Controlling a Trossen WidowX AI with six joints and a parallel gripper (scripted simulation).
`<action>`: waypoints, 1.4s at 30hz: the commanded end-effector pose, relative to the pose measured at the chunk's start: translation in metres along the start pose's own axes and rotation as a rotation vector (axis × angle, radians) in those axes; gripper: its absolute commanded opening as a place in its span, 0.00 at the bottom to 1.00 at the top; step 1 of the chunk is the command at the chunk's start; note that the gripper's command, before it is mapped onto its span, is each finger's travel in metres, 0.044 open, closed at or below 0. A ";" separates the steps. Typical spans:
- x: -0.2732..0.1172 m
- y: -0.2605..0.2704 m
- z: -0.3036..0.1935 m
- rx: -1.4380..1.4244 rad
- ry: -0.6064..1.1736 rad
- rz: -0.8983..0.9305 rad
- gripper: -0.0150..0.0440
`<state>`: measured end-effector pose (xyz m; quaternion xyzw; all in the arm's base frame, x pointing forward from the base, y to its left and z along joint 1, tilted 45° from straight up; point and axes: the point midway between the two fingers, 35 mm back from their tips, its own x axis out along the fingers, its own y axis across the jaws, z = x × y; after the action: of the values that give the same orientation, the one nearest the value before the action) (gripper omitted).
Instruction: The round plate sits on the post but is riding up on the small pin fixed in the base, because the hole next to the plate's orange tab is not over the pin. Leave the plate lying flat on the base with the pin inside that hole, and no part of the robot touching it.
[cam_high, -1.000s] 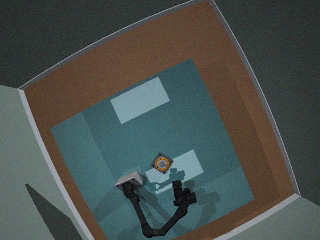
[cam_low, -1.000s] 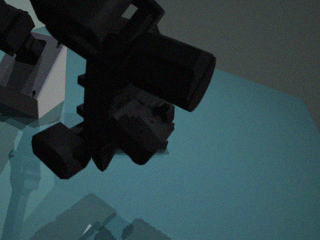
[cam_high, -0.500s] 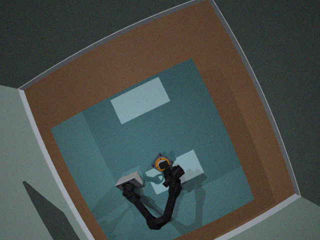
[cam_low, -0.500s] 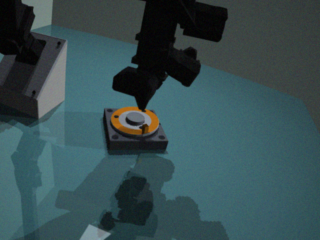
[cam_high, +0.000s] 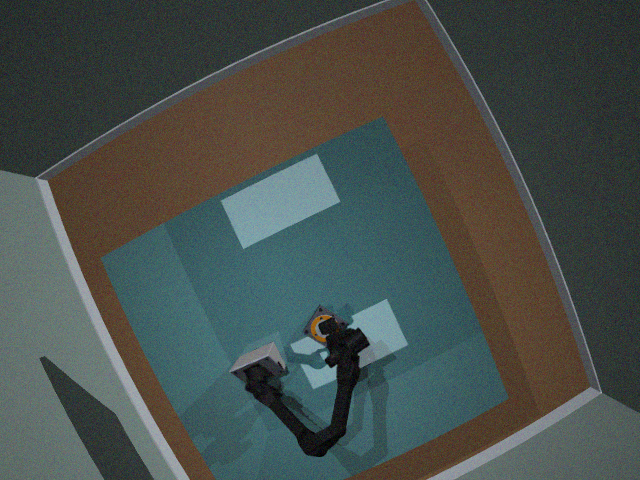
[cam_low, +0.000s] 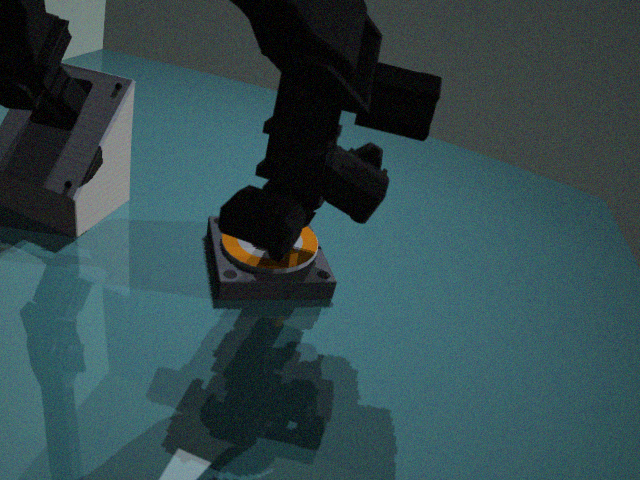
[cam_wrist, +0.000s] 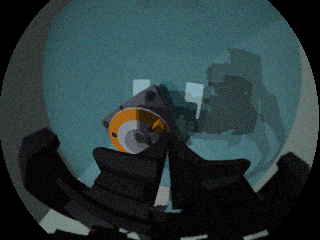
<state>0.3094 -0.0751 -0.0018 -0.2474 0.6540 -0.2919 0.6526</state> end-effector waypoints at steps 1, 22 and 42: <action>0.002 0.001 0.001 -0.006 -0.001 -0.006 0.25; 0.003 0.020 0.021 -0.005 -0.002 -0.005 0.25; 0.000 0.046 0.028 -0.004 -0.003 -0.003 0.25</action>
<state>0.3401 -0.0470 -0.0292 -0.2534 0.6513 -0.2914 0.6532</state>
